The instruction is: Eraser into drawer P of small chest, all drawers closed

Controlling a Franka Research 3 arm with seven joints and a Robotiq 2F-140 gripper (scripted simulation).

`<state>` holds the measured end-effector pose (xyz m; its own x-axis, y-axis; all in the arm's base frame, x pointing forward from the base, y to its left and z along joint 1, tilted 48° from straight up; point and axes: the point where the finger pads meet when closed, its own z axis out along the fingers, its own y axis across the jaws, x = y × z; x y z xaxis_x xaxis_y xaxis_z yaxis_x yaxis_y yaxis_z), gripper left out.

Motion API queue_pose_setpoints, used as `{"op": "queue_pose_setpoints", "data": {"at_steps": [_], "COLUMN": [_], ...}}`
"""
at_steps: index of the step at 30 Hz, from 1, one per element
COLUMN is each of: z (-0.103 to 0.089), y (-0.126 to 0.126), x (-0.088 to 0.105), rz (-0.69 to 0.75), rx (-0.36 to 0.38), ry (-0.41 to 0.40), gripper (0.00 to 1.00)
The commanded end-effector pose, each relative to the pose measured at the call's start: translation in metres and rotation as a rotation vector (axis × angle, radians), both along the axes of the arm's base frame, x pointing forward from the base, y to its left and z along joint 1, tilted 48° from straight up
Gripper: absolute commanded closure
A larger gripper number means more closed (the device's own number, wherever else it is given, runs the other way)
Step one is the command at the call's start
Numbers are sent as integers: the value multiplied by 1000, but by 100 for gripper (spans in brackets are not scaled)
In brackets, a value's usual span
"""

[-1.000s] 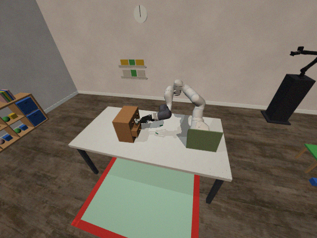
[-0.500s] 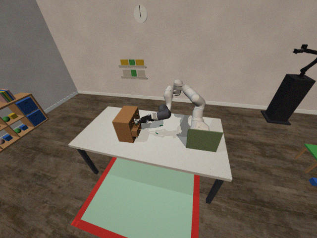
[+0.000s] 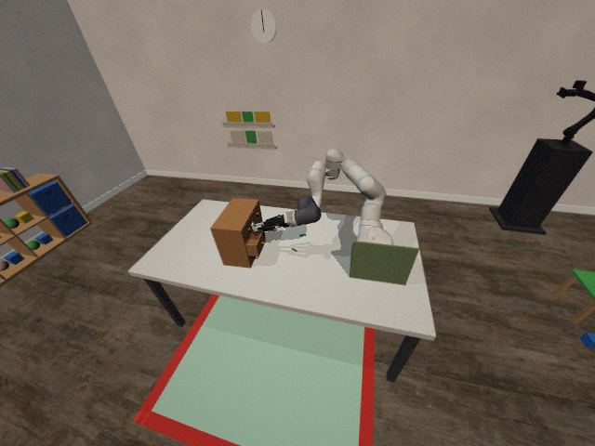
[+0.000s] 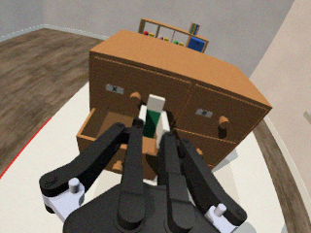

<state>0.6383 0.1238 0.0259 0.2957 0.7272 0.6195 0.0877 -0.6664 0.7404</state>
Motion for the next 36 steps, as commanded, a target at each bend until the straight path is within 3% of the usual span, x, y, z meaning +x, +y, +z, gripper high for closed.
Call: {"op": "queue_pose_setpoints", "data": {"at_steps": [1,27,36], "z": [-1,-1,-1], "y": [1,4,4], "x": [0,-1,-1], "rz": [5,5,5], "rx": [-4,-4,-4], "ry": [2,2,2], "gripper": [89,89,77]}}
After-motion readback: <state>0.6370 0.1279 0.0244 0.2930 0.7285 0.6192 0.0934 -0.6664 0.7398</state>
